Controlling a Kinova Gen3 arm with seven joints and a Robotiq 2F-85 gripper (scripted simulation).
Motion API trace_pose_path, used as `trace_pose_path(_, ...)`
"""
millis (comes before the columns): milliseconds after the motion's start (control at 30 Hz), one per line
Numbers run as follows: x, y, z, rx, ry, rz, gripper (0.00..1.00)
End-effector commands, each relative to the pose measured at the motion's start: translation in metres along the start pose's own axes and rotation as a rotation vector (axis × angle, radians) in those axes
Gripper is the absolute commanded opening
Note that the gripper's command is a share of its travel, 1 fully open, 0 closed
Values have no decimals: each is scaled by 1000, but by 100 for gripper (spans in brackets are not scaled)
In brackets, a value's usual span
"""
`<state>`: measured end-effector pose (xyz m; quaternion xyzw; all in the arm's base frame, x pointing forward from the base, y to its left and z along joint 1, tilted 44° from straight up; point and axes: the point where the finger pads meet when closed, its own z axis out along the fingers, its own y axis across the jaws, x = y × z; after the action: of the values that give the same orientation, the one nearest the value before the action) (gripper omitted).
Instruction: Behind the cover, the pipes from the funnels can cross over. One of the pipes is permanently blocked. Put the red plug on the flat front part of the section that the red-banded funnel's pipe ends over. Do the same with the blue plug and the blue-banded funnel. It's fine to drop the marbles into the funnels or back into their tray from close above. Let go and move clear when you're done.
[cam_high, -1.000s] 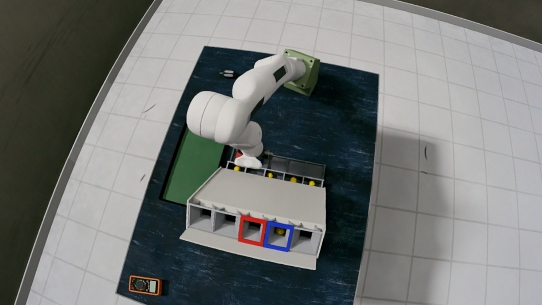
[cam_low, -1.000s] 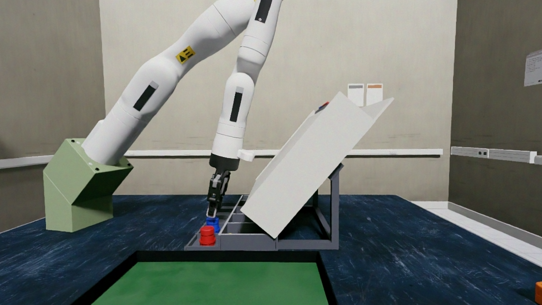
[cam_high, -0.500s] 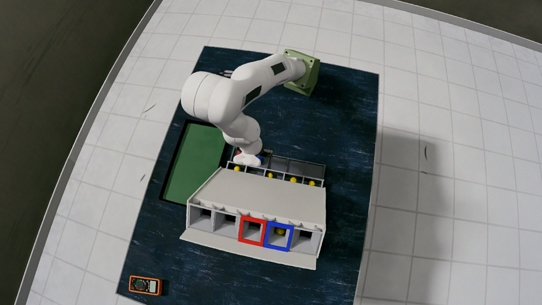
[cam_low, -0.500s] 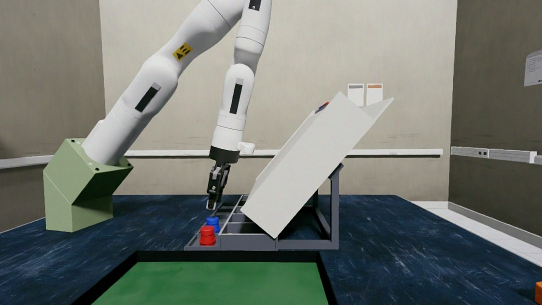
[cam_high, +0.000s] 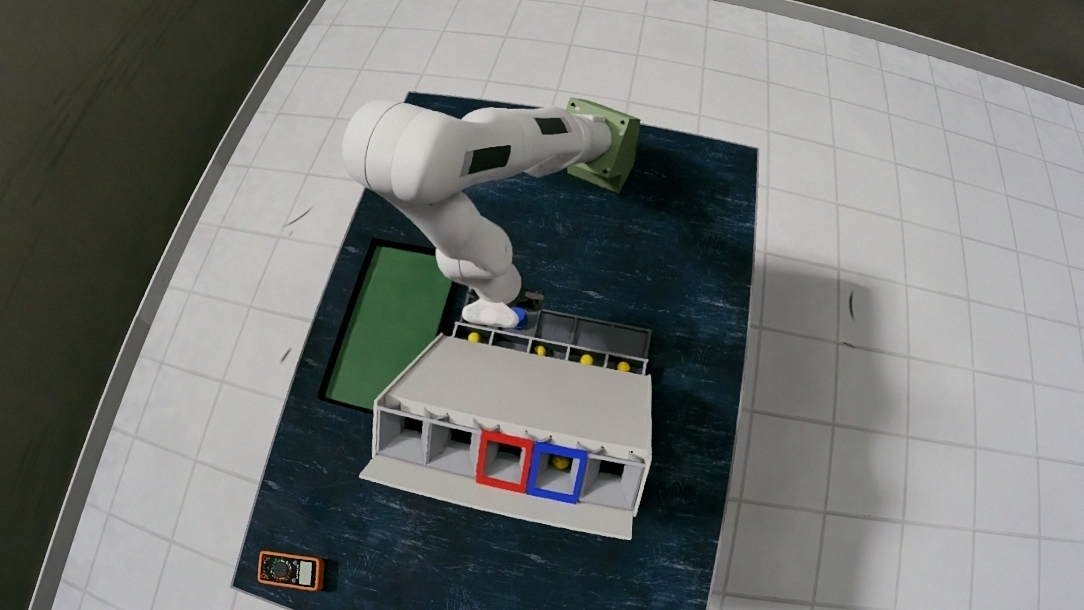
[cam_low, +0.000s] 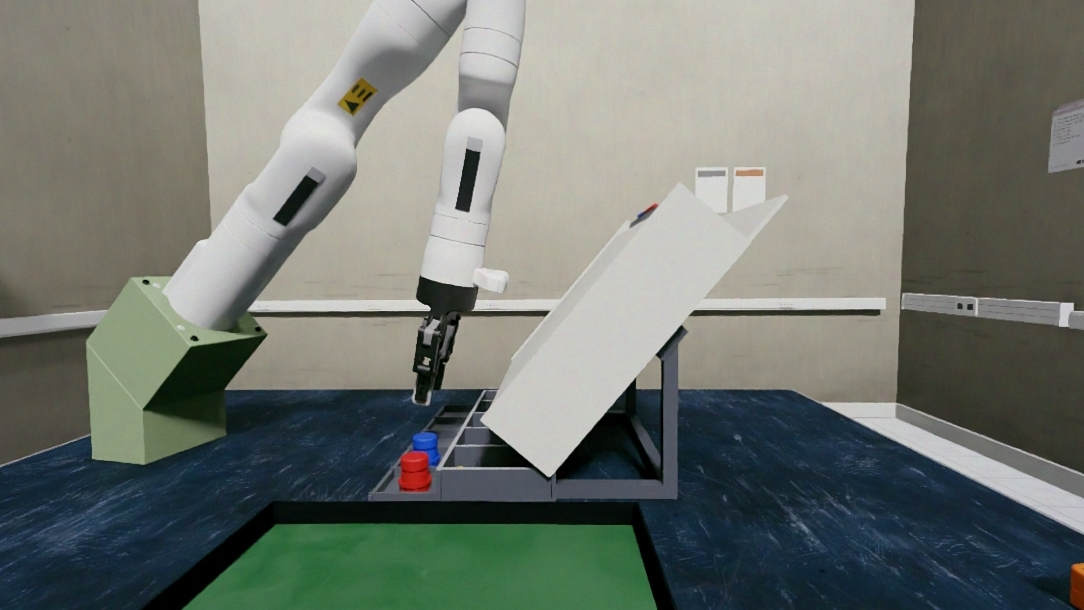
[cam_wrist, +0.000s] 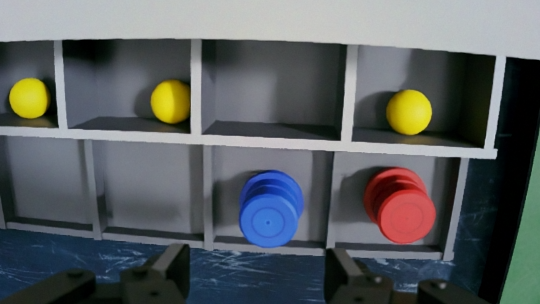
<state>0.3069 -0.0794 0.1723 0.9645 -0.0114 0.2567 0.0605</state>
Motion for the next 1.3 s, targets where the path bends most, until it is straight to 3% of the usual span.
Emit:
trace_pose_path(0, 0, 0, -1, -76, 224, 1, 65)
trace_pose_path(100, 0, 0, -1, -76, 224, 1, 65)
trace_pose_path(133, -10, -4, -46, -77, 224, 0, 65)
trace_pose_path(1267, -10, -4, -46, -78, 224, 0, 65)
